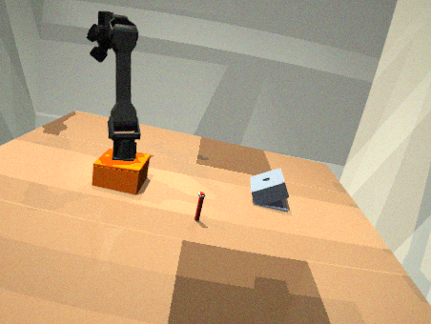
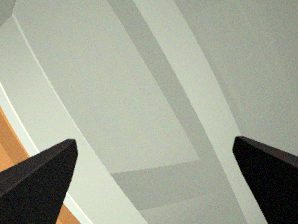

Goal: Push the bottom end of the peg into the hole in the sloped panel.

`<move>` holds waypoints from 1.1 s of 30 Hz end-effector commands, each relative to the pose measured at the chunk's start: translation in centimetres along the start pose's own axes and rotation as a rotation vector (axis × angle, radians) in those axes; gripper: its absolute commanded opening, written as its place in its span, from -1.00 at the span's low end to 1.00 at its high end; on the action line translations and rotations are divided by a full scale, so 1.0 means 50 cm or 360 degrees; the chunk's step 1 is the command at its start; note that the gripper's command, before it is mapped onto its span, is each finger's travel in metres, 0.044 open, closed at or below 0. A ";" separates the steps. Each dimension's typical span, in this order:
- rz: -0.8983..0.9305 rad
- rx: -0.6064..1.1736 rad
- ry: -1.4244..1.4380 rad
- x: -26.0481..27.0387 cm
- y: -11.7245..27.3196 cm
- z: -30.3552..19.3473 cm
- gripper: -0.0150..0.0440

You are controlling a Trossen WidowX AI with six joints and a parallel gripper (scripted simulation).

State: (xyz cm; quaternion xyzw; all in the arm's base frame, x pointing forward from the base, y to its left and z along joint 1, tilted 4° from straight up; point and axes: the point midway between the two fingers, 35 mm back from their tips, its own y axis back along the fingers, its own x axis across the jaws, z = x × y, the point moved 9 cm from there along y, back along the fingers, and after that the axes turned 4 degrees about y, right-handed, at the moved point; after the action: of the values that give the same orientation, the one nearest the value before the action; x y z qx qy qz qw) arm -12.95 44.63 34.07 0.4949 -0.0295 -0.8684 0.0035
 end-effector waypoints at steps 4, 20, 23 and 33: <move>0.0013 0.0129 0.0102 -0.022 -0.017 -0.070 1.00; 0.0063 0.0445 0.0315 -0.079 -0.033 -0.241 1.00; 0.0061 0.0460 0.0304 -0.092 -0.028 -0.268 1.00; 0.0104 0.0635 0.0379 -0.127 -0.013 -0.373 1.00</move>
State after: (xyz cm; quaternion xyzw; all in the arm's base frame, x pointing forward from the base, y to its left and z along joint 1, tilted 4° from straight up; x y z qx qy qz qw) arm 5.06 44.90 30.62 0.5786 -0.1986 -0.7885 -0.0643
